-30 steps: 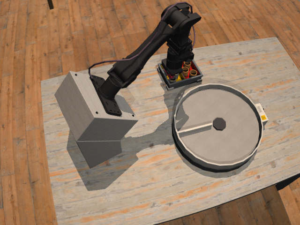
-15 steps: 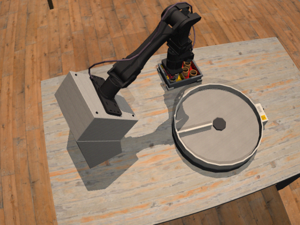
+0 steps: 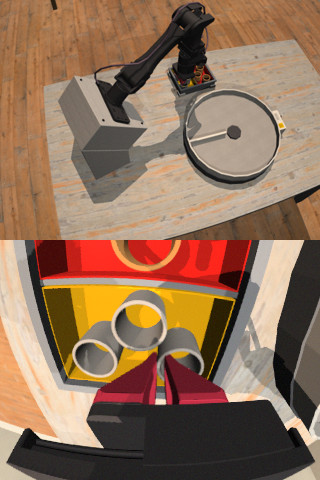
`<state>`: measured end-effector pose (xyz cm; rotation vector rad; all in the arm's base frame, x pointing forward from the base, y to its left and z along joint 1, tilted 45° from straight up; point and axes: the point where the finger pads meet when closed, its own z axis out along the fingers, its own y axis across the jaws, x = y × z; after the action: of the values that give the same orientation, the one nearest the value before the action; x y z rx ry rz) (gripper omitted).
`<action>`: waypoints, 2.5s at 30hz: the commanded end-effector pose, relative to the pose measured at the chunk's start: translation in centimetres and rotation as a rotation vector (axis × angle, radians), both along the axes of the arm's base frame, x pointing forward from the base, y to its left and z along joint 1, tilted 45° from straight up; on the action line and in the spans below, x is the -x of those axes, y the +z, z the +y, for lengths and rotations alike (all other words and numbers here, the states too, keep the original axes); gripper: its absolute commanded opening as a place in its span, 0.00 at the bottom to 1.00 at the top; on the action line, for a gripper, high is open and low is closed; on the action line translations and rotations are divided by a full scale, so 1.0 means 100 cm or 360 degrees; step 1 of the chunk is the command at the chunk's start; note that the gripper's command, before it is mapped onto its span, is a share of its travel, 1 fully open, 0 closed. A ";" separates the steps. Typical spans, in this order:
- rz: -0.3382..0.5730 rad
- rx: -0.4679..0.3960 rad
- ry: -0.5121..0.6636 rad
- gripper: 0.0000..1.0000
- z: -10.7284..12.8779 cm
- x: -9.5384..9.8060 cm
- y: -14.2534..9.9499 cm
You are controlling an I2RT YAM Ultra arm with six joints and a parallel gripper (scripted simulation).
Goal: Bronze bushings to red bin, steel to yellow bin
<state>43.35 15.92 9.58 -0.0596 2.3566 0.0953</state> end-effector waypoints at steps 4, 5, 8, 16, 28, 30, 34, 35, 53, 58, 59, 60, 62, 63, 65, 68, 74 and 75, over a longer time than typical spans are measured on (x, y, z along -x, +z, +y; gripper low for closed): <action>-0.0047 -0.0022 0.0011 0.00 0.008 -0.003 0.016; -0.0046 -0.0020 0.0009 0.00 0.008 -0.003 0.016; -0.0063 -0.0026 0.0008 0.00 0.009 -0.005 0.019; -0.0050 -0.0019 0.0009 0.00 0.008 -0.003 0.015; -0.0050 -0.0019 0.0009 0.00 0.008 -0.003 0.015; -0.0050 -0.0019 0.0009 0.00 0.008 -0.003 0.015; -0.0050 -0.0019 0.0009 0.00 0.008 -0.003 0.015; -0.0050 -0.0019 0.0009 0.00 0.008 -0.003 0.015; -0.0049 -0.0020 0.0011 0.15 0.008 -0.003 0.015; -0.0049 -0.0020 0.0011 0.15 0.008 -0.003 0.015; -0.0049 -0.0020 0.0011 0.15 0.008 -0.003 0.015; -0.0049 -0.0020 0.0011 0.15 0.008 -0.003 0.015; -0.0049 -0.0020 0.0011 0.15 0.008 -0.003 0.015; -0.0049 -0.0020 0.0011 0.15 0.008 -0.003 0.015; -0.0049 -0.0020 0.0011 0.15 0.008 -0.003 0.015; -0.0049 -0.0020 0.0011 0.15 0.008 -0.003 0.015; -0.0049 -0.0020 0.0011 0.15 0.008 -0.003 0.015; -0.0049 -0.0020 0.0011 0.15 0.008 -0.003 0.015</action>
<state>43.48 15.98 9.85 -0.0571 2.3536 0.0969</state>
